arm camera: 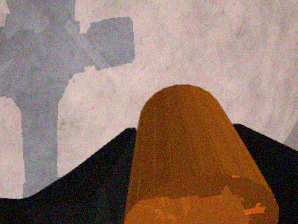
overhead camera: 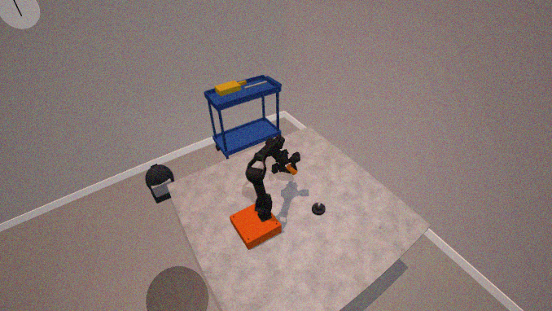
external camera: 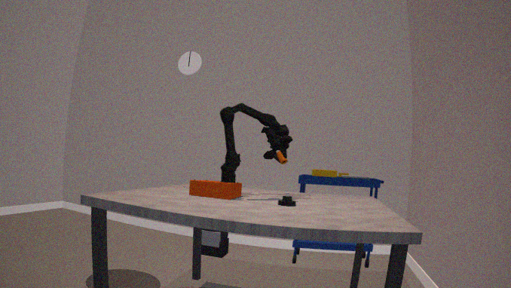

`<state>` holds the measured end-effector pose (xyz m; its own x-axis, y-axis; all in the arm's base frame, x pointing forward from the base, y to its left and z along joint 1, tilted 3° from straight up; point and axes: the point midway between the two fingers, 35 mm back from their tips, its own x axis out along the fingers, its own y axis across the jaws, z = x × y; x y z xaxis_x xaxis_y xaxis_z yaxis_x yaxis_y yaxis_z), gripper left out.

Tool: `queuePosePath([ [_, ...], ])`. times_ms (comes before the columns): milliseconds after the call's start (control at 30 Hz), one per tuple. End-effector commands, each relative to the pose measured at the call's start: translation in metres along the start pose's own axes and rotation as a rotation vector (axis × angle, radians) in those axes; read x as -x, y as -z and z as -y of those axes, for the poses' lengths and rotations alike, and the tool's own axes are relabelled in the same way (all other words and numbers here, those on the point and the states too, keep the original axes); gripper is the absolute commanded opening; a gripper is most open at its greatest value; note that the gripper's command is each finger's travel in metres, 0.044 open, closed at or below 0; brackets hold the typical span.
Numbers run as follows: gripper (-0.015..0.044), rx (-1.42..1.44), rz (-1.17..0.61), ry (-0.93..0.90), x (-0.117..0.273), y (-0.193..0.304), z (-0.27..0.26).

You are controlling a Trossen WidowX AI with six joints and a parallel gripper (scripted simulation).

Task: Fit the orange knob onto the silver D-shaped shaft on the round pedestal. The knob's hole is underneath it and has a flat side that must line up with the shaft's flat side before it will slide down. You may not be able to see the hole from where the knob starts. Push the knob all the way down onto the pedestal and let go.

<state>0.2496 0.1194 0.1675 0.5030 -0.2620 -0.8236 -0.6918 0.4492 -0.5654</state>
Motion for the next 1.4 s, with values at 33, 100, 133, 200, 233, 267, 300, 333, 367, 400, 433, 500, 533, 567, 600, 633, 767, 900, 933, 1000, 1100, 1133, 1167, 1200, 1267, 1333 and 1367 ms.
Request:
queuePosePath([
  [33, 0.0000, -0.006, 0.004, 0.127, 0.013, -0.001, 0.005],
  [100, 0.0000, -0.007, 0.004, 0.169, 0.016, -0.001, 0.007],
  [133, 0.0000, -0.007, 0.004, 0.191, 0.018, -0.002, 0.008],
  [200, 0.0000, -0.007, 0.004, 0.233, 0.022, -0.002, 0.009],
  [233, 0.0000, -0.007, 0.004, 0.255, 0.024, -0.002, 0.010],
  [267, 0.0000, -0.007, 0.004, 0.276, 0.026, -0.002, 0.011],
  [300, 0.0000, -0.007, 0.004, 0.295, 0.028, -0.003, 0.011],
  [333, 0.0000, -0.007, 0.005, 0.308, 0.029, -0.003, 0.012],
  [367, 0.0000, -0.007, 0.005, 0.312, 0.029, -0.003, 0.012],
  [400, 0.0000, -0.007, 0.005, 0.312, 0.029, -0.003, 0.012],
  [433, 0.0000, -0.007, 0.005, 0.312, 0.029, -0.003, 0.012],
  [500, 0.0000, -0.007, 0.005, 0.312, 0.029, -0.003, 0.012],
  [533, 0.0000, -0.007, 0.005, 0.317, 0.029, -0.003, 0.012],
  [567, 0.0000, -0.007, 0.004, 0.324, 0.029, -0.003, 0.011],
  [600, 0.0000, -0.007, 0.004, 0.335, 0.029, -0.003, 0.011],
  [633, 0.0000, -0.007, 0.004, 0.352, 0.029, -0.003, 0.010],
  [767, 0.0000, -0.007, 0.004, 0.377, 0.028, -0.003, 0.010],
  [900, 0.0000, -0.008, 0.004, 0.427, 0.028, -0.003, 0.008],
  [933, 0.0000, -0.008, 0.004, 0.432, 0.028, -0.003, 0.008],
  [1000, 0.0000, -0.003, 0.001, 0.395, 0.027, -0.003, 0.007],
  [1100, 0.0000, -0.003, 0.001, 0.395, 0.027, -0.003, 0.007],
  [1133, 0.0000, -0.003, 0.001, 0.395, 0.027, -0.003, 0.007],
  [1167, 0.0000, -0.003, 0.001, 0.395, 0.027, -0.003, 0.007],
  [1200, 0.0000, -0.003, 0.001, 0.395, 0.027, -0.003, 0.007],
  [1267, 0.0000, -0.003, 0.001, 0.395, 0.027, -0.003, 0.007],
  [1333, 0.0000, -0.003, 0.001, 0.395, 0.027, -0.003, 0.007],
  [1367, 0.0000, -0.003, 0.001, 0.395, 0.027, -0.003, 0.007],
])
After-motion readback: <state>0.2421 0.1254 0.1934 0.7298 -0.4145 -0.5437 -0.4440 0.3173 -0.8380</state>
